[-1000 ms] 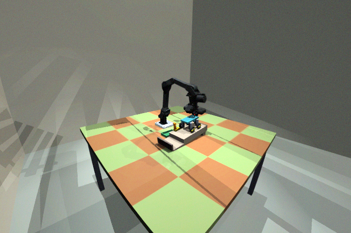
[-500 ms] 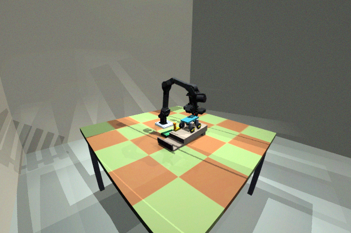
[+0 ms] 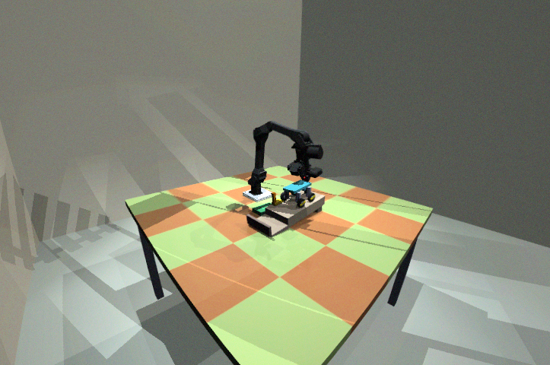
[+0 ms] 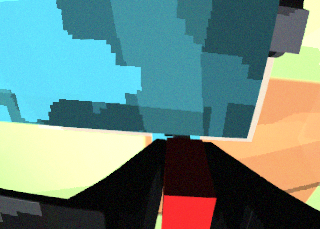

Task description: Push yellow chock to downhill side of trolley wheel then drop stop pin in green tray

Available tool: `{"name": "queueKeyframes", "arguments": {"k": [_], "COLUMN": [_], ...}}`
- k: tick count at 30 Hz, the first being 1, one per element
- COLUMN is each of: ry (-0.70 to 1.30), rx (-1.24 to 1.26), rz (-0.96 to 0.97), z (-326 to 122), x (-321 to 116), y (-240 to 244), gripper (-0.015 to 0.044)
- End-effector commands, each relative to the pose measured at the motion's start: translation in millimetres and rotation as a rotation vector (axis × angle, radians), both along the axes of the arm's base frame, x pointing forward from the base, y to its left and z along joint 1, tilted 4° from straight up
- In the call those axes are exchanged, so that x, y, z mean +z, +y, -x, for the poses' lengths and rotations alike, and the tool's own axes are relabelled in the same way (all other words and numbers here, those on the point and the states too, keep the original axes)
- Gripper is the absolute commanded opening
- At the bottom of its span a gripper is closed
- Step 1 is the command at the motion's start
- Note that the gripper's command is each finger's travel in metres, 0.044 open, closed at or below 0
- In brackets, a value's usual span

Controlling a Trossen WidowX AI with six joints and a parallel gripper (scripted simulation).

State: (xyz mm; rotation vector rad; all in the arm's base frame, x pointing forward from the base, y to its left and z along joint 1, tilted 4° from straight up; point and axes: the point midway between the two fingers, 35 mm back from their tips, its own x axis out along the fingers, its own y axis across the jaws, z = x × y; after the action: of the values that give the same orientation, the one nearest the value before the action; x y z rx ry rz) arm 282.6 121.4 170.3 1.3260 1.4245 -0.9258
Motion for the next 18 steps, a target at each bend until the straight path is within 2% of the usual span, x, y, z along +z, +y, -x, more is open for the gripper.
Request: {"name": "queueKeyframes", "arguments": {"k": [1, 18], "ry": [-0.005, -0.005], "rx": [0.001, 0.001], "rz": [-0.004, -0.004], "z": [0.3, 0.7], "x": [5.4, 14.6], "y": [-0.2, -2.3], "gripper": [0.0000, 0.0000]}}
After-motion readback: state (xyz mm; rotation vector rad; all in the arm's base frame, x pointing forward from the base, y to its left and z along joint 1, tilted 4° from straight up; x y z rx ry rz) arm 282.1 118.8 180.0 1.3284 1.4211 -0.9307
